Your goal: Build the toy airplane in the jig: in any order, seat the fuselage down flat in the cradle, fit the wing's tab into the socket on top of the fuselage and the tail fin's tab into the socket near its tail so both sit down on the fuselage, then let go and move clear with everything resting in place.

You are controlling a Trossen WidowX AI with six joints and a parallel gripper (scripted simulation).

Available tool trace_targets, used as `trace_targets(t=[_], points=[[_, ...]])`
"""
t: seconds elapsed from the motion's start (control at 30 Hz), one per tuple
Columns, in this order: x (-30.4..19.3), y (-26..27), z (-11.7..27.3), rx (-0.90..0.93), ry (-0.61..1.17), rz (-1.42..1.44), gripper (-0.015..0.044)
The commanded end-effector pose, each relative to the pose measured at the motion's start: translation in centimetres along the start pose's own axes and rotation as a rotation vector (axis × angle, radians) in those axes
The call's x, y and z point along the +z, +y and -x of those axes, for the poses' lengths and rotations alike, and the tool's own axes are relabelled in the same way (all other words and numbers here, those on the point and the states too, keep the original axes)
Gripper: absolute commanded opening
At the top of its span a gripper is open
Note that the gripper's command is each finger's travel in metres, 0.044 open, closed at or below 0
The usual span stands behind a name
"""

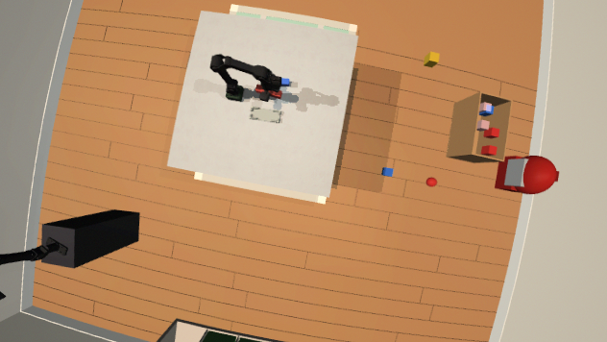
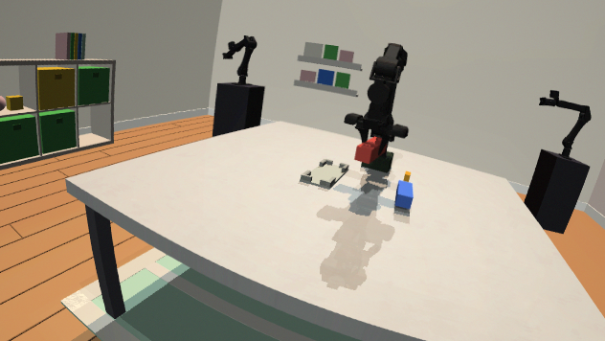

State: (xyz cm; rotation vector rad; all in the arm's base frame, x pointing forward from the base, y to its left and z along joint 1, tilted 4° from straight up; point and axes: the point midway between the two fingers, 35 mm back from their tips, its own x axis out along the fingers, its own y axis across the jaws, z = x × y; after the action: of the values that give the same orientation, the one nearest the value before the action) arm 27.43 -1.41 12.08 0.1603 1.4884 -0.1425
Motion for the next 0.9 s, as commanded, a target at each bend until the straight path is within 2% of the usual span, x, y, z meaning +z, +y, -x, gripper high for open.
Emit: trace_targets(t=[0.0, 0.27, 0.87], points=[[0.0, 0.0, 1.8, 0.002, -0.023, -0.003, 0.0000], [-0.1, -0.2, 2.2, 0.001, -0.023, -0.001, 0.0000], [0.3, -5.6, -0.4, -0.005, -0.021, 0.052, 0.0000]])
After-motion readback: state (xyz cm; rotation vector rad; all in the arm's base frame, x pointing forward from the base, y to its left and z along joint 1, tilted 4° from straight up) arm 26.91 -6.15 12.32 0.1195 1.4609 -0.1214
